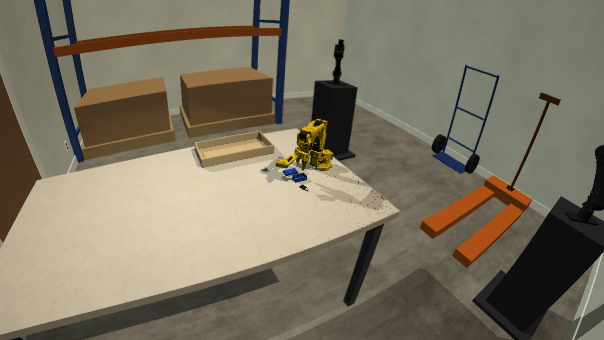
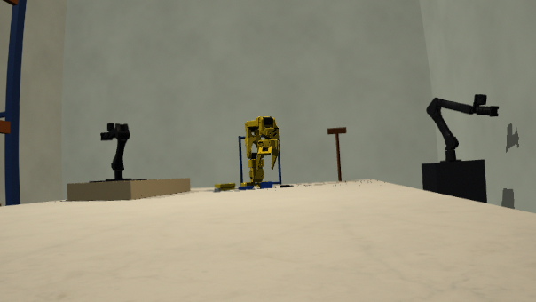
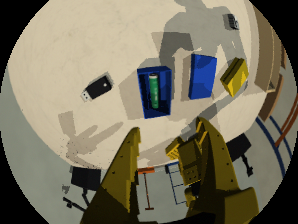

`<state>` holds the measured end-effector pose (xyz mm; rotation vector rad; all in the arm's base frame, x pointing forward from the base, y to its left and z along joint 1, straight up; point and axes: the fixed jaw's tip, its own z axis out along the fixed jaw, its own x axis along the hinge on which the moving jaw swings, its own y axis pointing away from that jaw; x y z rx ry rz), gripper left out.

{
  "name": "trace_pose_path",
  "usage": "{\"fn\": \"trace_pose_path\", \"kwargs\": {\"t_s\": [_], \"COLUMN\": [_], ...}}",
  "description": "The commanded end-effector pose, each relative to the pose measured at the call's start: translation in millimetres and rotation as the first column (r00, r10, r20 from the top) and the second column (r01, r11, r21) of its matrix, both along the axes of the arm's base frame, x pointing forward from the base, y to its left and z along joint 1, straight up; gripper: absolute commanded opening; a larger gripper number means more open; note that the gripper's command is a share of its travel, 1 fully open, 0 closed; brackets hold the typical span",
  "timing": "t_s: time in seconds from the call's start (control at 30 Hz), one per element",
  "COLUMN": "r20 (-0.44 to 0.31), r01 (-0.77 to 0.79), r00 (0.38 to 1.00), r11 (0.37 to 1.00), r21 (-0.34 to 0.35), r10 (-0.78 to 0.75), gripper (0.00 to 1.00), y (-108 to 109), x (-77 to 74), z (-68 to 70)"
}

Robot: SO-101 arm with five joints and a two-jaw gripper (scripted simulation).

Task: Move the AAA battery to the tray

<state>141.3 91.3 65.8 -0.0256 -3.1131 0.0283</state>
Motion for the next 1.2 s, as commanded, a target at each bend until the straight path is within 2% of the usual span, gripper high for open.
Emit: {"fn": "trace_pose_path", "kwargs": {"t_s": [0.0,1.17], "r20": [0.029,0.029], "r01": [0.002,0.002], "r00": [1.0,1.0], "r11": [1.0,1.0], "r21": [0.018,0.018], "r10": [-0.002,-0.002], "gripper": [0.27,0.27], "y": [3.2,2.5], "x": [2.1,0.9], "z": [5.8,2.8]}}
